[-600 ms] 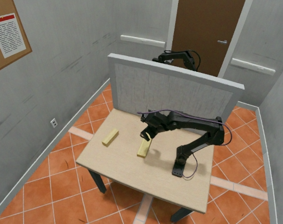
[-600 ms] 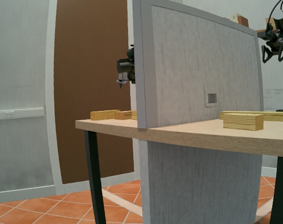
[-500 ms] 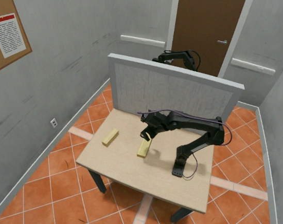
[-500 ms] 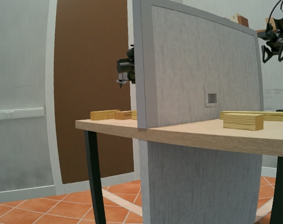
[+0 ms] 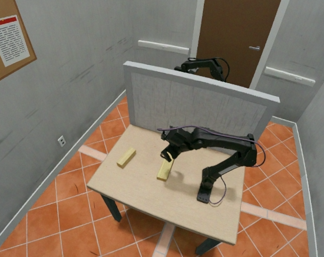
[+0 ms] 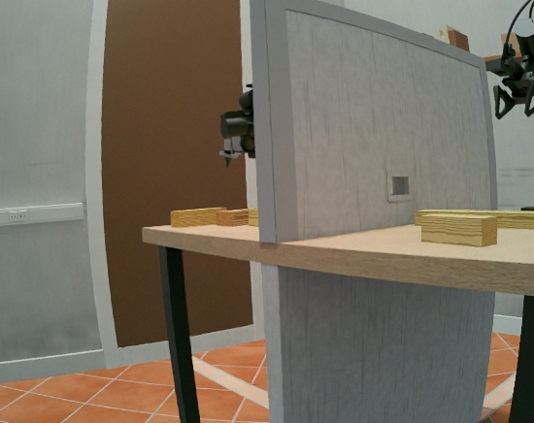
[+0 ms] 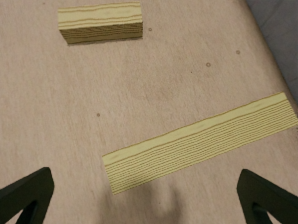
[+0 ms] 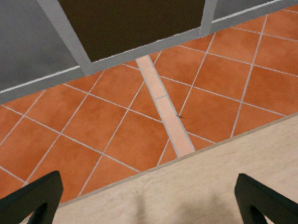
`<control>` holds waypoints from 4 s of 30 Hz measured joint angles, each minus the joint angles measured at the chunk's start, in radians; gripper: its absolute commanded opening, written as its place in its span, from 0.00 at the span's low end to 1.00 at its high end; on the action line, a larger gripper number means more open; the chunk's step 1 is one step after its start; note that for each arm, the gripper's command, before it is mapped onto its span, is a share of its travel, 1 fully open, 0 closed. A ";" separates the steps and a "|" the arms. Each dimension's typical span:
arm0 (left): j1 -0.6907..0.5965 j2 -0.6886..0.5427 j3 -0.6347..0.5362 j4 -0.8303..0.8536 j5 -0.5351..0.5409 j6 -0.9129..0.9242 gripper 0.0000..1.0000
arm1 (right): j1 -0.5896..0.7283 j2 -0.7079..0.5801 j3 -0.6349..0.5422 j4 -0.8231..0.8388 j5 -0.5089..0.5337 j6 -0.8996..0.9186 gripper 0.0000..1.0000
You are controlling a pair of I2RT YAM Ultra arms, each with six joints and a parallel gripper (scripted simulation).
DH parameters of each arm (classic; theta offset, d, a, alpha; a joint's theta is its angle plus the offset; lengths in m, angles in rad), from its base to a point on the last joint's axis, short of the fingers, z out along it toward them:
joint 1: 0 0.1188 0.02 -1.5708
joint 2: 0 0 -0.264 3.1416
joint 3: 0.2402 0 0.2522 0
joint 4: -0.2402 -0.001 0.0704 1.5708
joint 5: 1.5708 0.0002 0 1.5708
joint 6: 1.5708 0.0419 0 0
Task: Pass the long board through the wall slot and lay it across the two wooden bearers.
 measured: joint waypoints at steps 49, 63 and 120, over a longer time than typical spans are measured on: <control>-0.261 0.303 0.023 0.018 -0.146 0.321 0.81 | 0.076 -0.489 -0.320 0.533 -0.367 -0.782 1.00; -0.429 0.496 0.033 0.026 -0.237 0.521 0.81 | 0.150 -0.793 -0.492 0.845 -0.556 -1.261 1.00; -0.595 0.705 0.015 0.090 -0.336 0.735 0.81 | 0.173 -1.133 -0.756 1.303 -0.889 -1.831 1.00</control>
